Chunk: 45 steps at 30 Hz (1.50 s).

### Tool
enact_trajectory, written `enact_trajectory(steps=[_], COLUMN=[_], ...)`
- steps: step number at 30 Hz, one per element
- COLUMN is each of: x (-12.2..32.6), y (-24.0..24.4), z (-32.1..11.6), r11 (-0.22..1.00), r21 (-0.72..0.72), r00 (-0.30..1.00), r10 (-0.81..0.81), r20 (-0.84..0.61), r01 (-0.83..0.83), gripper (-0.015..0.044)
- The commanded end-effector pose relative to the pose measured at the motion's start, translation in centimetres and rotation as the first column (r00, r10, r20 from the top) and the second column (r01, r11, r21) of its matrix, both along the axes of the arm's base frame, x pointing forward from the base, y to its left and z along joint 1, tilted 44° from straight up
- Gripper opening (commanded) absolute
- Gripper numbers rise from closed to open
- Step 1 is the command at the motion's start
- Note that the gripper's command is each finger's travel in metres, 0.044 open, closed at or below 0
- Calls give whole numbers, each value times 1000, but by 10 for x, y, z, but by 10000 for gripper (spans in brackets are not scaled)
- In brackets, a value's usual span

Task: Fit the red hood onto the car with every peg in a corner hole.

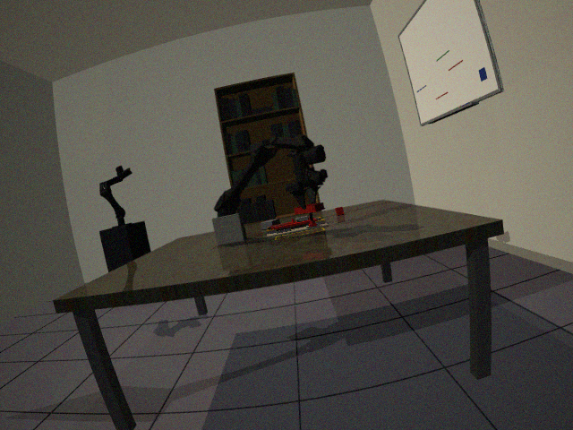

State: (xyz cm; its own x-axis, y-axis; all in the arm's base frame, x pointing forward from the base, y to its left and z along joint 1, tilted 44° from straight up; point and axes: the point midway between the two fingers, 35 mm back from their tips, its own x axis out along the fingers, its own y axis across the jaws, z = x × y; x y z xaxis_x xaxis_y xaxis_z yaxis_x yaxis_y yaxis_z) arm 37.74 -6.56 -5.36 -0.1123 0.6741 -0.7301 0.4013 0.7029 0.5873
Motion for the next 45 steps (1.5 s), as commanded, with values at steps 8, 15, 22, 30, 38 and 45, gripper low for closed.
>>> enact_trajectory(steps=[8,15,22,30,38,45], x=[0,0,1,1,1,1], y=[-2,-2,-2,-3,-3,-4], z=[-1,-1,-1,-1,-1,-2], r11=[977,937,880,796,696,599], r21=[-53,-107,-176,-267,-369,-463], r00=[959,888,786,636,456,281], r10=[-215,-349,-473,-597,-697,-760], r20=[-186,-298,-397,-489,-554,-586], r01=[209,332,441,543,616,653], gripper=[0,0,0,0,0,0])
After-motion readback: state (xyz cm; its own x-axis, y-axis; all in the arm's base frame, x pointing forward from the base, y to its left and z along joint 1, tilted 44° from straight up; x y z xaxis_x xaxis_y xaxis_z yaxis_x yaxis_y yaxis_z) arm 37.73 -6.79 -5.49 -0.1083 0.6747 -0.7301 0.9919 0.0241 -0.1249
